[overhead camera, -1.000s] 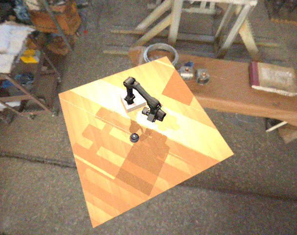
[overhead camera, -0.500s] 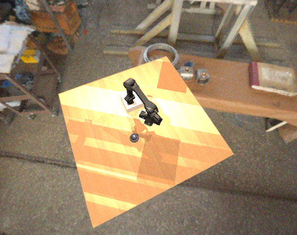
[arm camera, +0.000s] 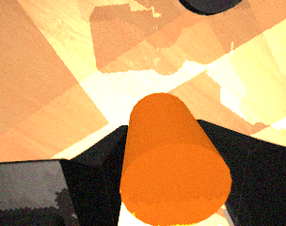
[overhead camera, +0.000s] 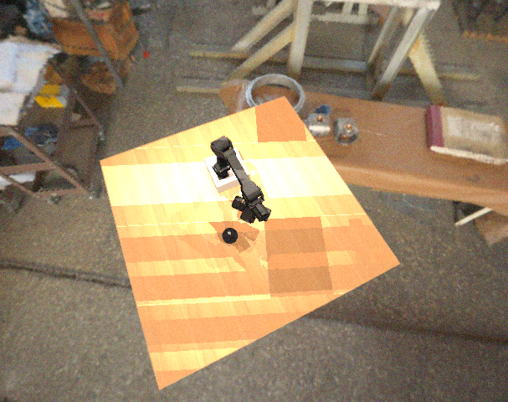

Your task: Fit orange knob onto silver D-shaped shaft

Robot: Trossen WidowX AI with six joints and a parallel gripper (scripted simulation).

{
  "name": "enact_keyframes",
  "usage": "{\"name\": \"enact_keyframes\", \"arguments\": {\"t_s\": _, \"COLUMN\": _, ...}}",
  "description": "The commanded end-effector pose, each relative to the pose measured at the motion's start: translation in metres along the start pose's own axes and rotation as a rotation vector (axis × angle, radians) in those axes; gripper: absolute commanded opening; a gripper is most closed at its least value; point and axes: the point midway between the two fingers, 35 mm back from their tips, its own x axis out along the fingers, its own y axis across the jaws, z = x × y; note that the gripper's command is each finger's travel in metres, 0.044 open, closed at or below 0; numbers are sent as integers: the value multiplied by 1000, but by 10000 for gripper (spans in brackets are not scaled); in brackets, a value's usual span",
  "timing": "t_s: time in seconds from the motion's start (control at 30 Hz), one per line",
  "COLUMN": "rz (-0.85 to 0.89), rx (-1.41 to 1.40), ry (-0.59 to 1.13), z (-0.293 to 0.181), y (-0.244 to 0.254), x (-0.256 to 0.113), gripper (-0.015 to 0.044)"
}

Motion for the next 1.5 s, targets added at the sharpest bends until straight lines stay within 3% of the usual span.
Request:
{"name": "enact_keyframes", "arguments": {"t_s": 0.0, "rz": 10, "rx": -2, "ry": -4, "z": 13, "y": -3, "x": 1, "gripper": 0}}
{"name": "enact_keyframes", "arguments": {"t_s": 1.47, "rz": 12, "rx": 5, "ry": -14, "z": 115, "y": -74, "x": 31, "gripper": 0}}
